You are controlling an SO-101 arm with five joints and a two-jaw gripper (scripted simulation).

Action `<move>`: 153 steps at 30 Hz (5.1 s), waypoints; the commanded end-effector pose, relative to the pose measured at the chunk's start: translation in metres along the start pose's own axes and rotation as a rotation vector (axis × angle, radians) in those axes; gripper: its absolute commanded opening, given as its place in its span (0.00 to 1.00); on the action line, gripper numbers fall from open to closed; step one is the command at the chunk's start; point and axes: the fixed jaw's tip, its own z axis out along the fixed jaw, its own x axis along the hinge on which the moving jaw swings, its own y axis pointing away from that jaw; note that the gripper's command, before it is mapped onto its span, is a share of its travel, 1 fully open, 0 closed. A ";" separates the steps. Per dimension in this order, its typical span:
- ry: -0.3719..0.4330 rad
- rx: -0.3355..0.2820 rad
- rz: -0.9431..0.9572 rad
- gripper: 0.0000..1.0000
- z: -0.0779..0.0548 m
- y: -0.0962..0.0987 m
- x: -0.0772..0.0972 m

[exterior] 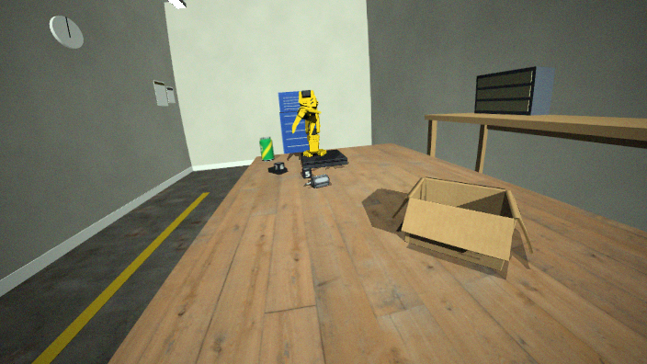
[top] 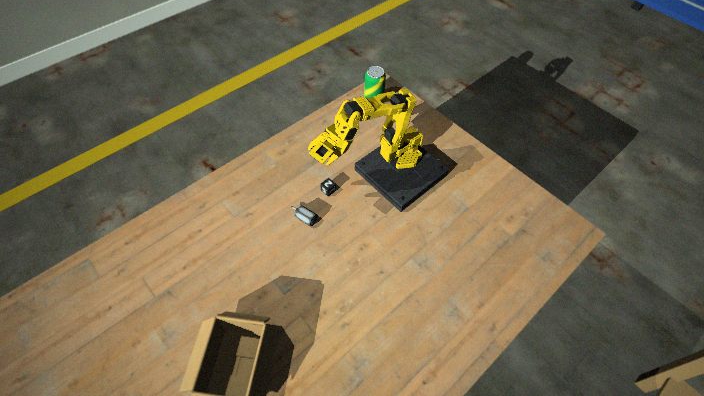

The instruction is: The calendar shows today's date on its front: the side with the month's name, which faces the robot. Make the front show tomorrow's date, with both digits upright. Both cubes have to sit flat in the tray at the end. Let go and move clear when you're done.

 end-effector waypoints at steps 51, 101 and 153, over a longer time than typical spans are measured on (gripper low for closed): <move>0.481 -0.182 0.223 0.35 0.080 0.037 0.058; 0.481 -0.182 0.223 0.35 0.084 0.037 0.058; 0.481 -0.182 0.223 0.34 0.116 0.045 0.075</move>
